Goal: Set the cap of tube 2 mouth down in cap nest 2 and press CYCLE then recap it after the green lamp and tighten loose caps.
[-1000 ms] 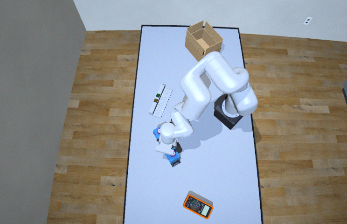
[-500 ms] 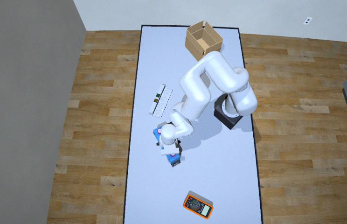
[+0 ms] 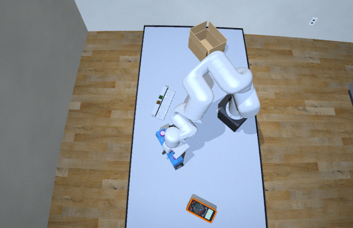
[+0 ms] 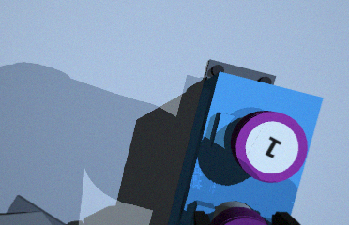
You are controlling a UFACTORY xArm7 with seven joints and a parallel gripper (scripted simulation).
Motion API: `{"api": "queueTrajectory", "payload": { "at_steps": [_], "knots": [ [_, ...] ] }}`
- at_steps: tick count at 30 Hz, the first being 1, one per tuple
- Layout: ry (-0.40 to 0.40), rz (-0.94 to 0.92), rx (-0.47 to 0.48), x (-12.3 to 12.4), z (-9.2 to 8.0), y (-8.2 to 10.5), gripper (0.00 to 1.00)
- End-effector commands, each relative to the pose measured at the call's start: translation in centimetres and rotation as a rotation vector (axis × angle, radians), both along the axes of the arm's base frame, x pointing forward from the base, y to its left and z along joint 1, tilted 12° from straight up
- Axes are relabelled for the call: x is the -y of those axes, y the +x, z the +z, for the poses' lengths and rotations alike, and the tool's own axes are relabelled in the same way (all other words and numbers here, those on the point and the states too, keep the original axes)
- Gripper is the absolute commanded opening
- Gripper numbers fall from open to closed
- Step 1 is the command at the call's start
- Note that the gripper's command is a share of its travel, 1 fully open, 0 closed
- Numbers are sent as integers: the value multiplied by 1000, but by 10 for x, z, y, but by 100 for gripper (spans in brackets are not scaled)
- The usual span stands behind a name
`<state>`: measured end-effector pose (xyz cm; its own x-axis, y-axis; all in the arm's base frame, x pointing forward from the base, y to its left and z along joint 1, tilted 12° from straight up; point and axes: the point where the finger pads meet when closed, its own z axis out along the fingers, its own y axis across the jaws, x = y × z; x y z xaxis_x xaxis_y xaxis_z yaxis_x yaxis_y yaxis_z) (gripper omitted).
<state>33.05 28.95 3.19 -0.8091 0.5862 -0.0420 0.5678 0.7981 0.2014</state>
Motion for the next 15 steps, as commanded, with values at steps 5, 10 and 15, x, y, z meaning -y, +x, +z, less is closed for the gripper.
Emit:
{"api": "queueTrajectory", "payload": {
  "at_steps": [5, 10, 15],
  "knots": [
    [-26, 421, 32, 0, 1, 1, 0],
    [-43, 544, 51, 0, 1, 1, 0],
    [-43, 544, 51, 0, 1, 1, 0]
  ]
}}
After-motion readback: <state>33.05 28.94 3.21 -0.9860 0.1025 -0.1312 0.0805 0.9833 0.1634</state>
